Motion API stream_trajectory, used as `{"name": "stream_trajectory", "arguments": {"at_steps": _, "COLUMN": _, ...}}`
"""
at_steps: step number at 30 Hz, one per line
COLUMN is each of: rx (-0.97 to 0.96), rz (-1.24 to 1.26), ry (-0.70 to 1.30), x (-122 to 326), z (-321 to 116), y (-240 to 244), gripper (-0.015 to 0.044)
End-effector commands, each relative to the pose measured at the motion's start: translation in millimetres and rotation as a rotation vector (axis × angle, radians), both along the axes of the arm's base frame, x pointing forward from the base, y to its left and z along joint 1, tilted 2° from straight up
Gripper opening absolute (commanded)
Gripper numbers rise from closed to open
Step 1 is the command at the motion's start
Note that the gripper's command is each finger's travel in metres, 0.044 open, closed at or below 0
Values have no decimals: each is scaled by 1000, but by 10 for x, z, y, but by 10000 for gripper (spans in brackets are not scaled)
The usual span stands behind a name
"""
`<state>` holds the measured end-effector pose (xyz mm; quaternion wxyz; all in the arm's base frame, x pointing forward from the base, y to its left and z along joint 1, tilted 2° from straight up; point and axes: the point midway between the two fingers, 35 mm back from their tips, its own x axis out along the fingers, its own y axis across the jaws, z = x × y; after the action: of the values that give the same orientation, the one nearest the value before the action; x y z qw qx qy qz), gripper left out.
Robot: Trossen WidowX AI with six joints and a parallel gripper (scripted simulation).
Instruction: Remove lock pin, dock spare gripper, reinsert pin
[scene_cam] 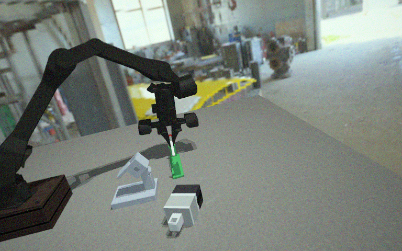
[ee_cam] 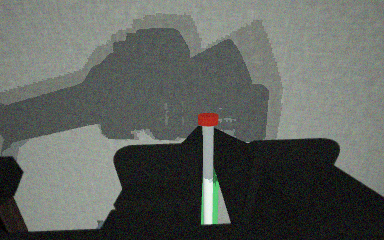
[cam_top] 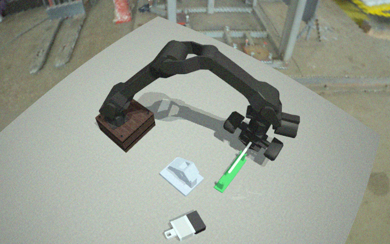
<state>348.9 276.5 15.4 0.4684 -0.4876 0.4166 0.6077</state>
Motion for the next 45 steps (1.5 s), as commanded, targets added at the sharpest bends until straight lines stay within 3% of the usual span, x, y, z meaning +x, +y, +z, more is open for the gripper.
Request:
{"name": "stream_trajectory", "arguments": {"at_steps": 1, "rx": -2, "rz": 1, "ry": 3, "x": -11, "z": -21, "y": -6, "gripper": 0}}
{"name": "stream_trajectory", "arguments": {"at_steps": 24, "rx": -2, "rz": 1, "ry": 3, "x": -11, "z": -21, "y": -6, "gripper": 0}}
{"name": "stream_trajectory", "arguments": {"at_steps": 32, "rx": -2, "rz": 0, "ry": 3, "x": -9, "z": -17, "y": -6, "gripper": 200}}
{"name": "stream_trajectory", "arguments": {"at_steps": 45, "rx": -13, "rz": 0, "ry": 18, "x": -53, "z": 163, "y": -40, "gripper": 200}}
